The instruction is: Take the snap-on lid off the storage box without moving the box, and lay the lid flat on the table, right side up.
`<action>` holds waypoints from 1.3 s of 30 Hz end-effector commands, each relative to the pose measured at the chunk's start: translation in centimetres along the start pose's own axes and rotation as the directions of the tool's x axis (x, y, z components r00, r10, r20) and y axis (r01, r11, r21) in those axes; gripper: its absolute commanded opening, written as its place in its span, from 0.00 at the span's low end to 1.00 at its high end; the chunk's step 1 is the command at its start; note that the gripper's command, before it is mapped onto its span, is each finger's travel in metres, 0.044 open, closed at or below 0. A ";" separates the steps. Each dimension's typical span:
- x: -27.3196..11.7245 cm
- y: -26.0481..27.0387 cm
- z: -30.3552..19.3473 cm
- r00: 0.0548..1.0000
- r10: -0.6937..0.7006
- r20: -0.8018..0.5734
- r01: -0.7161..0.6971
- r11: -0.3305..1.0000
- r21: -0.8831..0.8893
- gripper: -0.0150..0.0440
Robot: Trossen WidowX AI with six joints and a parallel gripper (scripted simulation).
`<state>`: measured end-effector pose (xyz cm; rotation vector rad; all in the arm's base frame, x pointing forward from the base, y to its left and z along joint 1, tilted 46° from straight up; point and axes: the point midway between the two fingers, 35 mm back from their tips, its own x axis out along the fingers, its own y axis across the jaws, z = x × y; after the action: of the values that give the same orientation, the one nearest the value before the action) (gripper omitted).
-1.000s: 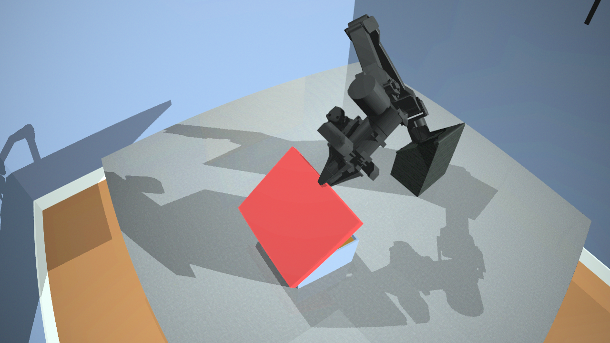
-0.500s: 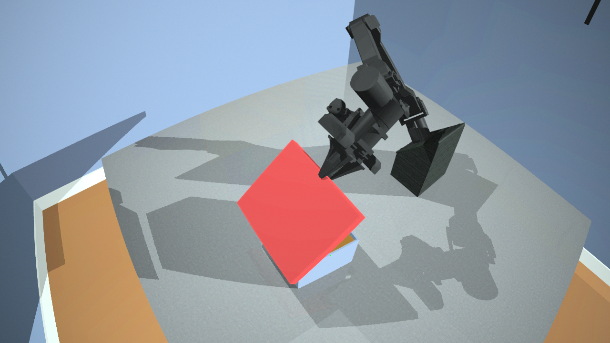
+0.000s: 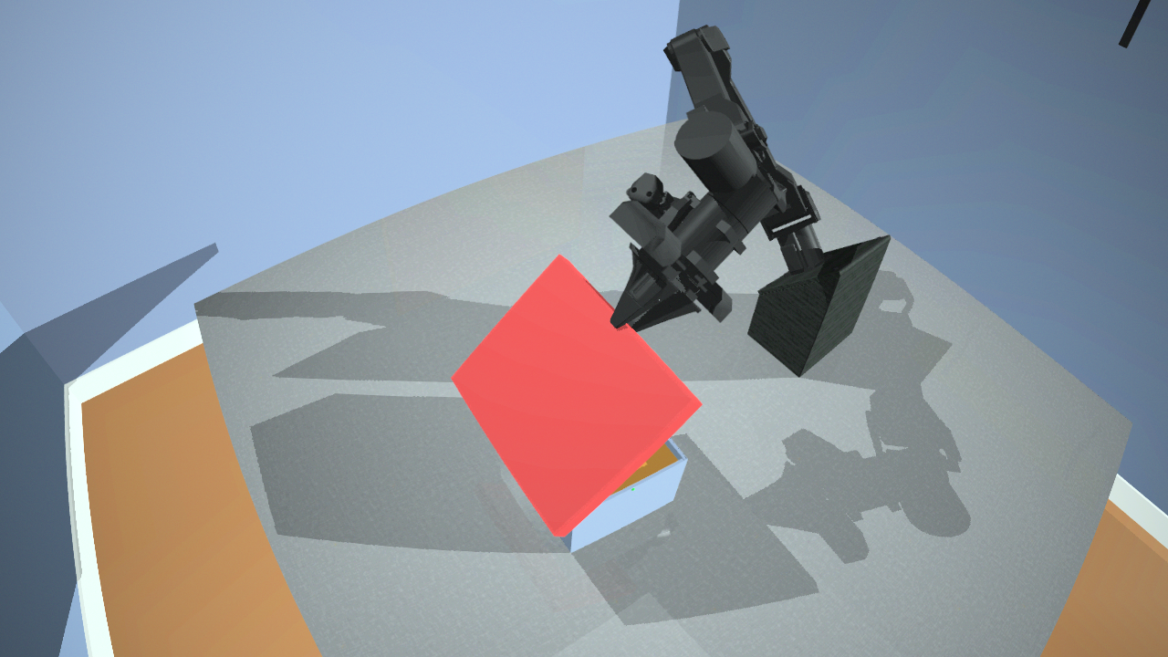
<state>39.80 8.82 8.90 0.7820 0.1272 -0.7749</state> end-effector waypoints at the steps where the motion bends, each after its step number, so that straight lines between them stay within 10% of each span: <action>1: -0.4 0.6 0.0 1.000 0.012 -0.001 -0.012 1.000 0.015 0.25; 39: -0.7 -0.8 7.4 1.000 0.011 0.001 -0.011 1.000 0.012 0.25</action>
<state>37.71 4.13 13.13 0.7870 0.1172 -0.7784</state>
